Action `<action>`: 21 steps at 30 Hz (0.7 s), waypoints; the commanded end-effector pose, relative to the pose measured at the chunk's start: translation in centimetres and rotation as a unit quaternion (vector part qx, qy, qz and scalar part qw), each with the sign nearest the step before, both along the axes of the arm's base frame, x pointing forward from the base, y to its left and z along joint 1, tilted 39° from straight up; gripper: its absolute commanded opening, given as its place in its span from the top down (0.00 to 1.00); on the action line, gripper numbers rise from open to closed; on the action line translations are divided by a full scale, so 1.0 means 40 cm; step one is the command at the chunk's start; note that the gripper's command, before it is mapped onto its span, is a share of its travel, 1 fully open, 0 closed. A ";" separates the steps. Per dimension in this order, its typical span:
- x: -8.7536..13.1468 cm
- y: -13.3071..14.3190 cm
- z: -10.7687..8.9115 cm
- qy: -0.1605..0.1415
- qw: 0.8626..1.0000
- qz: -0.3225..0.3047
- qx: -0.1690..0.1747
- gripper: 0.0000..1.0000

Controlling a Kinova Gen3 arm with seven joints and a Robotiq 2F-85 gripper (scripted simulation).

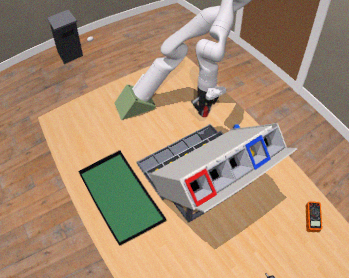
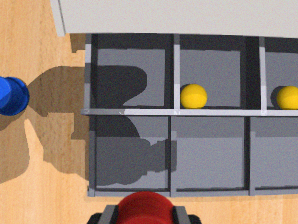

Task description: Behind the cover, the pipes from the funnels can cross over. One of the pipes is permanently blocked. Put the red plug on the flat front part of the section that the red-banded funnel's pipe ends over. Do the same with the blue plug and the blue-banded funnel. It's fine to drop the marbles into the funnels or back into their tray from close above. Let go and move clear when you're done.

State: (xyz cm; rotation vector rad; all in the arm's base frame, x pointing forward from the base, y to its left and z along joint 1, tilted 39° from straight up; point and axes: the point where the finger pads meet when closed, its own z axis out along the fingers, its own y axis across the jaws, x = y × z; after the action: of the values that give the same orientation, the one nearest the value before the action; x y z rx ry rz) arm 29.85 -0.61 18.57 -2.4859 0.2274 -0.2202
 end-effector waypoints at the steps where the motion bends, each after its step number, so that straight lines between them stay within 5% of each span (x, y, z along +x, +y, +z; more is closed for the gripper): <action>1: 0.015 -0.014 -0.010 -0.007 1.000 0.001 0.012 1.00; 2: 0.021 -0.151 -0.103 0.003 1.000 -0.001 -0.002 1.00; 9: 0.035 -0.287 -0.199 0.003 1.000 -0.001 -0.002 1.00; 18: 0.035 -0.290 -0.200 0.003 1.000 -0.001 -0.002 1.00; 19: 0.048 -0.255 -0.246 0.001 1.000 0.000 -0.006 1.00; 21: 0.048 -0.255 -0.246 0.001 1.000 0.000 -0.006 1.00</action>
State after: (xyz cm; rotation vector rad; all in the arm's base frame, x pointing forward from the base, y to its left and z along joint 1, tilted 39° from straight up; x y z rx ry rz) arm 31.43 -11.52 9.81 -2.4956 0.2272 -0.2123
